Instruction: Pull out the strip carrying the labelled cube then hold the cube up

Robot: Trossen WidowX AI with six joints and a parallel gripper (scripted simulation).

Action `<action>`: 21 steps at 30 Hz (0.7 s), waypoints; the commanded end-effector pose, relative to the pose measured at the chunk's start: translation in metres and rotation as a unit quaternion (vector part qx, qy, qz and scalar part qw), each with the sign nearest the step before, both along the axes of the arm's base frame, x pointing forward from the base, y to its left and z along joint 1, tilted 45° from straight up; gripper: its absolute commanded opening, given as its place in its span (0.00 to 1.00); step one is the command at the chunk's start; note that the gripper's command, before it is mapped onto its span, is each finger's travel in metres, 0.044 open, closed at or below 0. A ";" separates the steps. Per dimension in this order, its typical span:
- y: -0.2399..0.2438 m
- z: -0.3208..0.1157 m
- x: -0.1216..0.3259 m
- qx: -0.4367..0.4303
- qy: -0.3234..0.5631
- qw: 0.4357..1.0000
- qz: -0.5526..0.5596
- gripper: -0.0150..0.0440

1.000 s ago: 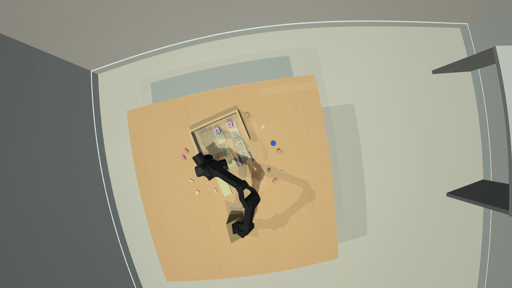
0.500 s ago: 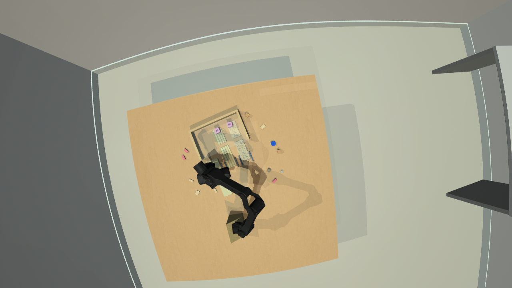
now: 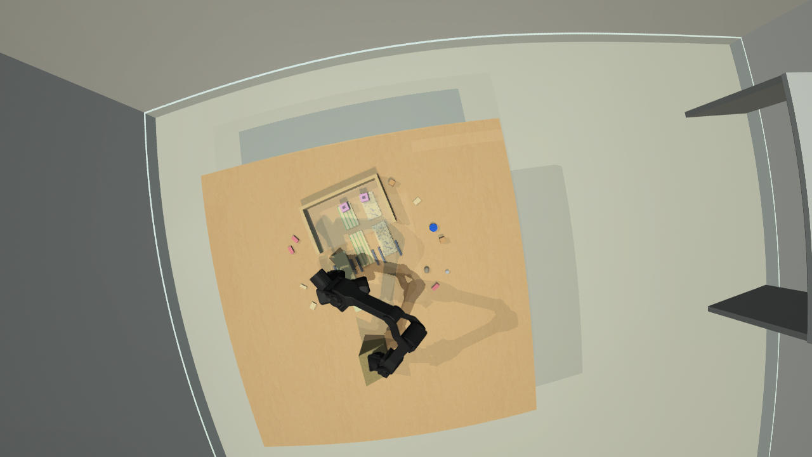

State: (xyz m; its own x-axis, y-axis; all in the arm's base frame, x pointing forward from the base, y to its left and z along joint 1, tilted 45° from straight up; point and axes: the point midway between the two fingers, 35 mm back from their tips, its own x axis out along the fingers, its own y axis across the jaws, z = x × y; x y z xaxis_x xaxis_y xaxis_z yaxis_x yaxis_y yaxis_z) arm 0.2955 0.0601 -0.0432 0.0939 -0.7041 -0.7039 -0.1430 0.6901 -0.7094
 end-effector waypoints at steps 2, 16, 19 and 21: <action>0.019 0.018 -0.003 0.004 -0.003 1.000 0.000 0.25; 0.022 0.022 -0.004 0.004 -0.003 1.000 0.000 0.25; 0.022 0.022 -0.004 0.004 -0.003 1.000 0.000 0.25; 0.022 0.022 -0.004 0.004 -0.003 1.000 0.000 0.25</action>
State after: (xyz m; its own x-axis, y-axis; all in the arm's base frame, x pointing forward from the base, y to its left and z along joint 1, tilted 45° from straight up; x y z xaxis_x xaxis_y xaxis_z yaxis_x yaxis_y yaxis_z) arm 0.2924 0.0820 -0.0216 0.1026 -0.6998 -0.7069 -0.1419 0.6931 -0.7067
